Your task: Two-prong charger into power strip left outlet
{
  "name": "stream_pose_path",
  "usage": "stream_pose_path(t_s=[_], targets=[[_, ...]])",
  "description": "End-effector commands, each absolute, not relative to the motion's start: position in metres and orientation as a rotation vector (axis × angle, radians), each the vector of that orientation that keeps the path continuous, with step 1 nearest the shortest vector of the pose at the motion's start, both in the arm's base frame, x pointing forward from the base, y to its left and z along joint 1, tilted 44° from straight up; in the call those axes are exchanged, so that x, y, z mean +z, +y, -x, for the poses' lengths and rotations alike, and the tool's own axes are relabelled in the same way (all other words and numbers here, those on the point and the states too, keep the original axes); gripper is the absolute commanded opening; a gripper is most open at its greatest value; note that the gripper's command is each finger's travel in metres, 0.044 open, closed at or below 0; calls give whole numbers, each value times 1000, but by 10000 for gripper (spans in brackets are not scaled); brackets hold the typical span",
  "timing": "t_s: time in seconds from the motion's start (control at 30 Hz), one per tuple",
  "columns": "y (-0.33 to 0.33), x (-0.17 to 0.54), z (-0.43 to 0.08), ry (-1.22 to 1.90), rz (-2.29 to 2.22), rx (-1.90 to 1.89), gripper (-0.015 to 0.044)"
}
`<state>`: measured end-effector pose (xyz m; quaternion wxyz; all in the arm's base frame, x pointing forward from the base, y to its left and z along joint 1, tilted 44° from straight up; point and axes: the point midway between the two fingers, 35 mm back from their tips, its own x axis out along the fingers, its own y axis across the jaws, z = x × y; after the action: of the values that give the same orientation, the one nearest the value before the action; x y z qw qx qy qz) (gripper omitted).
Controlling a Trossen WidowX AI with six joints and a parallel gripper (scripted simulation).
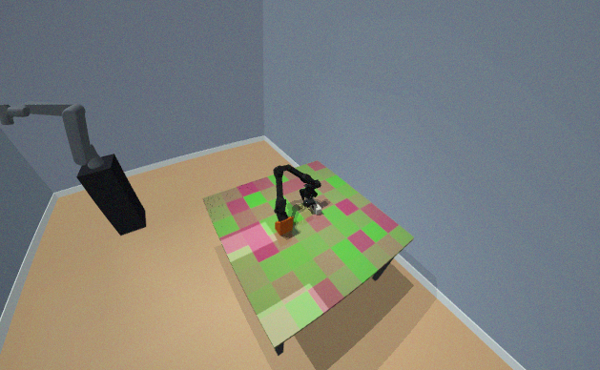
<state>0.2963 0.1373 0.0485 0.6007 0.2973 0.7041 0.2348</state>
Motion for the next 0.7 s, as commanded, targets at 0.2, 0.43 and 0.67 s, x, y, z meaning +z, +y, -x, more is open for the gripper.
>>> stream_pose_path(t_s=[0.2,0.43,0.67], targets=[[138,52,-289,1624,-689,543,440],[139,53,-281,1624,-689,543,440],[140,53,-273,1624,-689,543,440]])
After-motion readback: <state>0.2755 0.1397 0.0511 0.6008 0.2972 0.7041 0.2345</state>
